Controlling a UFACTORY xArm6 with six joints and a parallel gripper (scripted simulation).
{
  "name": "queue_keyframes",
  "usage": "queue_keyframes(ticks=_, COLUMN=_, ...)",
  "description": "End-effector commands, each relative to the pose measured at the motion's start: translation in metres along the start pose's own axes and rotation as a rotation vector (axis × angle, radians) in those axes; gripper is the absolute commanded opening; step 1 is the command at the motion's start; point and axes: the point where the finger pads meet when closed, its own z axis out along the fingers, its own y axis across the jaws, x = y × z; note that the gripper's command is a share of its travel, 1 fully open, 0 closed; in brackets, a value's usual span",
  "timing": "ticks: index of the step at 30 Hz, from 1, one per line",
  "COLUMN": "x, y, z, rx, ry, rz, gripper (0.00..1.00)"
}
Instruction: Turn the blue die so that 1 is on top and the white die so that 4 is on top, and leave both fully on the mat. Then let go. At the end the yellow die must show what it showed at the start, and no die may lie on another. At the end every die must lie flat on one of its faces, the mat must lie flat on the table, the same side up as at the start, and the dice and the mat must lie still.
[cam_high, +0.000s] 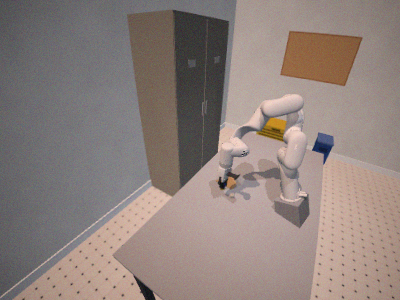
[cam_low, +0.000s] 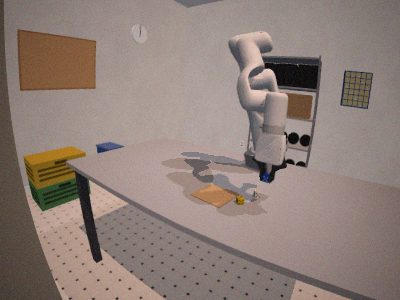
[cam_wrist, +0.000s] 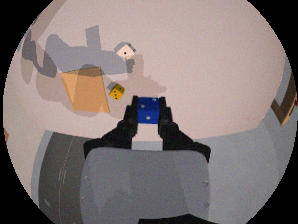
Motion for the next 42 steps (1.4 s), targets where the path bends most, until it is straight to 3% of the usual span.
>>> queue_keyframes(ticks=1, x=-0.009, y=-0.032, z=-0.001, rx=-0.001, ry=0.010, rz=0.005, gripper=0.21)
queue_keyframes(ticks=6, x=-0.015, y=-0.081, z=-0.001, rx=-0.003, ry=0.019, rz=0.011, gripper=0.21)
queue_keyframes(ticks=11, x=-0.016, y=-0.099, z=-0.001, rx=-0.004, ry=0.019, rz=0.013, gripper=0.21)
queue_keyframes(ticks=13, x=-0.016, y=-0.132, z=-0.002, rx=-0.005, ry=0.014, rz=0.016, gripper=0.21)
queue_keyframes(ticks=15, x=-0.016, y=-0.132, z=-0.002, rx=-0.005, ry=0.014, rz=0.016, gripper=0.21)
queue_keyframes(ticks=19, x=-0.014, y=-0.167, z=-0.005, rx=-0.004, ry=0.002, rz=0.019, gripper=0.21)
queue_keyframes(ticks=23, x=-0.012, y=-0.178, z=-0.006, rx=-0.002, ry=-0.004, rz=0.020, gripper=0.21)
queue_keyframes(ticks=42, x=-0.012, y=-0.178, z=0.000, rx=-0.002, ry=-0.004, rz=0.020, gripper=0.21)
